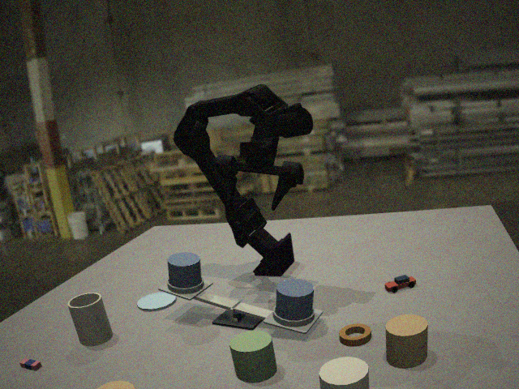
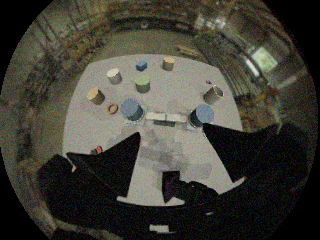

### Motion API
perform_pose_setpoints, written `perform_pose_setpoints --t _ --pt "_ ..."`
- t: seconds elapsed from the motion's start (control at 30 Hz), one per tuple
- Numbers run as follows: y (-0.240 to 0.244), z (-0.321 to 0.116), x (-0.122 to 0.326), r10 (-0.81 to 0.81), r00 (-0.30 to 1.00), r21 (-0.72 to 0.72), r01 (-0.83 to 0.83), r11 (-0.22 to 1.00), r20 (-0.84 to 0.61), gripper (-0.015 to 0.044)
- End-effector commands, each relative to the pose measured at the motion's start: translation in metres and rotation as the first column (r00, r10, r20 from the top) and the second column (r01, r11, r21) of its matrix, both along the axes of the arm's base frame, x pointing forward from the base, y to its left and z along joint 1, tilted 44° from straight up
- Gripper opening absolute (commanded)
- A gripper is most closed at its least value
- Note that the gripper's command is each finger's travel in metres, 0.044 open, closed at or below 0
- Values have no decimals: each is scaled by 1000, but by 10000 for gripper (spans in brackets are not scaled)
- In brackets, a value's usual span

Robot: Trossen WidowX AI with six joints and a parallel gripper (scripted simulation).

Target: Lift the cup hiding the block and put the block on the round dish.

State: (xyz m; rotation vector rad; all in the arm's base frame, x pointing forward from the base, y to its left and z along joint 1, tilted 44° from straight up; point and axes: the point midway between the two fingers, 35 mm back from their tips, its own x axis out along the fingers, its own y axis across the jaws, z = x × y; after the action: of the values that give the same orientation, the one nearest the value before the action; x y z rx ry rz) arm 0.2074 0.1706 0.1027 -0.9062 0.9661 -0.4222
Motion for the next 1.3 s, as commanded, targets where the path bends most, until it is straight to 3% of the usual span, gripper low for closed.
perform_pose_setpoints --t 0.0,0.3,0.63,0.97,1.27 --pt "5 -11 12 14 990 -58 -23 998 -142 440" --pt "8 -37 36 34 908 -125 -94 988 -417 440" --pt "8 -68 63 77 728 -118 -214 970 -682 440" --pt "4 -102 90 149 471 -27 -347 937 -869 440" --pt "-3 -134 113 229 210 118 -440 890 -951 440"
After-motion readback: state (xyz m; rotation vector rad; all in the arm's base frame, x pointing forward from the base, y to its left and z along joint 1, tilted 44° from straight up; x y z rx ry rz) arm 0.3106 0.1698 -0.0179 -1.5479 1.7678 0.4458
